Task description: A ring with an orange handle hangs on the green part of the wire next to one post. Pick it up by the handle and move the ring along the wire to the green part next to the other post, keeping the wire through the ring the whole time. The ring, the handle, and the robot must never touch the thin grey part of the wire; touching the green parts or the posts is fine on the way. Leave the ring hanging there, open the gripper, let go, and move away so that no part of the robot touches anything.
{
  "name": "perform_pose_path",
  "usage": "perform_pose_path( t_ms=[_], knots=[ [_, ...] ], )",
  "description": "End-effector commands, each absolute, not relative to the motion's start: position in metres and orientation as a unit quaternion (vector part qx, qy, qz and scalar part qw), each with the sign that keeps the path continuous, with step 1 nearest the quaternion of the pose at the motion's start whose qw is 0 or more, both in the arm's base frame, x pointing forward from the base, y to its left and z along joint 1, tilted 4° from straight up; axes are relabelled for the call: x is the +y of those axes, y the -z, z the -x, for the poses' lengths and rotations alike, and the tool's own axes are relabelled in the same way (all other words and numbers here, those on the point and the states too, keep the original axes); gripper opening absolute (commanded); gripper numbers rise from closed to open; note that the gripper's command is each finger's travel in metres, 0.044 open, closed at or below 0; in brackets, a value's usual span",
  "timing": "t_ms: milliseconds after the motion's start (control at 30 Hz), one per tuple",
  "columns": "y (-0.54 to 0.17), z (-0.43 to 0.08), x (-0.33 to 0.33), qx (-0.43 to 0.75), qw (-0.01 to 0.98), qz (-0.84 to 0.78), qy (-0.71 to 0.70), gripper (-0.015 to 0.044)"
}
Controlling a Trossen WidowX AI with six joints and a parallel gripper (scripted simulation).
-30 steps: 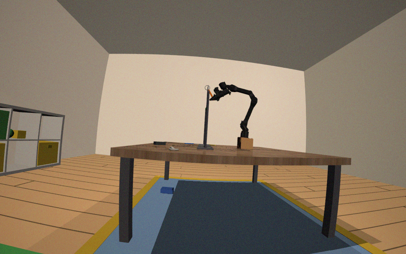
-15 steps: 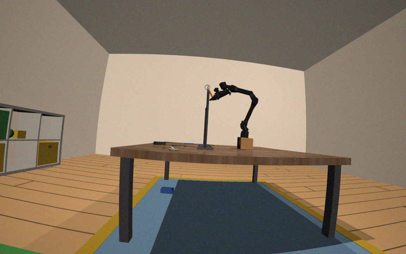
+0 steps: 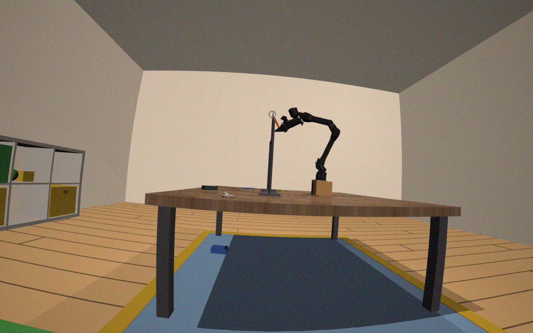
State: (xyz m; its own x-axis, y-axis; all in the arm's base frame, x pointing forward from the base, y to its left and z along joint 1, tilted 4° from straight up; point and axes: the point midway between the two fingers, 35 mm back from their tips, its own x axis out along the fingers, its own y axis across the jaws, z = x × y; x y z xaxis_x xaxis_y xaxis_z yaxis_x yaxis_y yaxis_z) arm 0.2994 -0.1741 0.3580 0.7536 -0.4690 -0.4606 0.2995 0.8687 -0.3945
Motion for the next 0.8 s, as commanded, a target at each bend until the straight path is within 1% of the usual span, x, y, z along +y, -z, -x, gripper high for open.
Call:
perform_pose_path(
  t_ms=[0,767],
  knots=[
    [-0.3608,-0.2973,-0.1748,0.28,0.919,0.178,0.215,-0.015],
    [-0.3655,-0.2958,-0.1824,0.275,0.877,0.312,0.24,-0.015]
  ],
)
